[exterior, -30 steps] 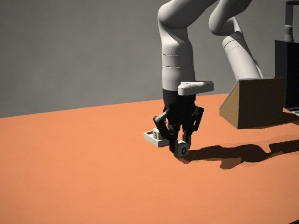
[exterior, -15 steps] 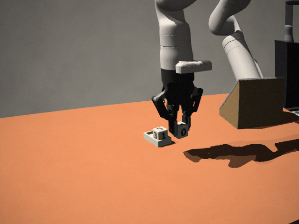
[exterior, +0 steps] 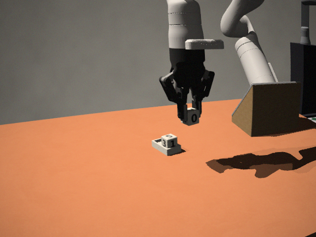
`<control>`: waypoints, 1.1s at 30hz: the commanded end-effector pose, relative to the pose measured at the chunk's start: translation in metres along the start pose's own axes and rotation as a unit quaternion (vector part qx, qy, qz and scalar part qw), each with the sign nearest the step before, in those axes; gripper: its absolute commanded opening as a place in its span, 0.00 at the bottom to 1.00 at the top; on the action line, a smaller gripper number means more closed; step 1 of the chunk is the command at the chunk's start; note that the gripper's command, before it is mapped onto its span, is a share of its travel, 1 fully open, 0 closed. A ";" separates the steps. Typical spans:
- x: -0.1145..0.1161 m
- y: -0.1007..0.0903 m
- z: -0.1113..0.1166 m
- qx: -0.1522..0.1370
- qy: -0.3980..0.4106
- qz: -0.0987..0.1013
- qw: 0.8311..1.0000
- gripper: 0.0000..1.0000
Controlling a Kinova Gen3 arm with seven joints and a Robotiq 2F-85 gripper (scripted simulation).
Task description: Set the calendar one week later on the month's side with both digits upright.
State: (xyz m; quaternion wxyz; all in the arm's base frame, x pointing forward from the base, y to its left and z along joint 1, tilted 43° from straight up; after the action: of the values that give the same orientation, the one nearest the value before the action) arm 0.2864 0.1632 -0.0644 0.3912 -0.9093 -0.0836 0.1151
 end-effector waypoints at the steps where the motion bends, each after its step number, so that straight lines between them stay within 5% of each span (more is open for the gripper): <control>1: 0.000 -0.002 0.001 0.001 -0.001 -0.001 1.000 0.26; 8: 0.003 -0.003 -0.007 0.002 -0.001 -0.002 1.000 0.26; 17: 0.015 -0.011 -0.118 0.000 0.003 -0.001 1.000 0.26; 33: 0.015 -0.011 -0.121 0.000 0.003 -0.001 1.000 0.26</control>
State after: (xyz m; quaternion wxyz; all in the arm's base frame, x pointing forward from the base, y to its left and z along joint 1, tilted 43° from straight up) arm 0.3327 0.0900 0.0221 0.3913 -0.9096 -0.0826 0.1122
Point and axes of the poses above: the point where the finger pads meet when closed, its own y axis out along the fingers, its own x axis across the jaws, z = x × y, the point moved 3 cm from there along -y, back along the fingers, and after that the axes turned 8 degrees about y, right-handed, at the moved point
